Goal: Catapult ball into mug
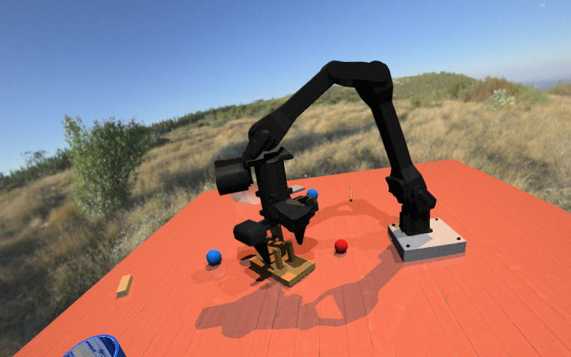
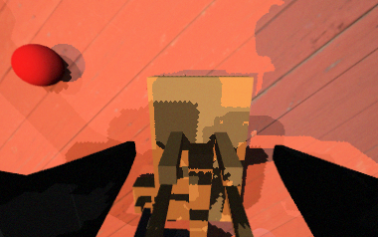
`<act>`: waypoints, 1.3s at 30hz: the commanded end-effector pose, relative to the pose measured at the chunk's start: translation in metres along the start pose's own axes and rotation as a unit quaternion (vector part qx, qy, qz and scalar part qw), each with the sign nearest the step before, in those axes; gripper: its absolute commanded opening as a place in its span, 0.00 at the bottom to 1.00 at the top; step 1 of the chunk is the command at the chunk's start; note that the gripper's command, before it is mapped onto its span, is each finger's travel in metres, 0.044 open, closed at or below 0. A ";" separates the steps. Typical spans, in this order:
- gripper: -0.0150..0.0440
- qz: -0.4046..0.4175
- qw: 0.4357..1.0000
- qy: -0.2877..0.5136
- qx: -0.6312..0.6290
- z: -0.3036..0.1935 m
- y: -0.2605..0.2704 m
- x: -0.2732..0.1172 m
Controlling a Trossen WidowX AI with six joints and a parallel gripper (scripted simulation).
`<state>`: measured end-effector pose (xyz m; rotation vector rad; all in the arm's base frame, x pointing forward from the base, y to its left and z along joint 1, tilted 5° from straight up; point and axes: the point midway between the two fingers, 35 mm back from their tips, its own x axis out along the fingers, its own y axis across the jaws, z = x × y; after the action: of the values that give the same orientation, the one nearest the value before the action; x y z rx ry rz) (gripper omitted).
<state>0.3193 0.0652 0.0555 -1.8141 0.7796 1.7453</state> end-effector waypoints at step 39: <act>0.25 0.003 1.000 -0.001 0.002 0.002 0.000 -0.034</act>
<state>0.3177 0.0670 0.0801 -1.8085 0.7874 1.7632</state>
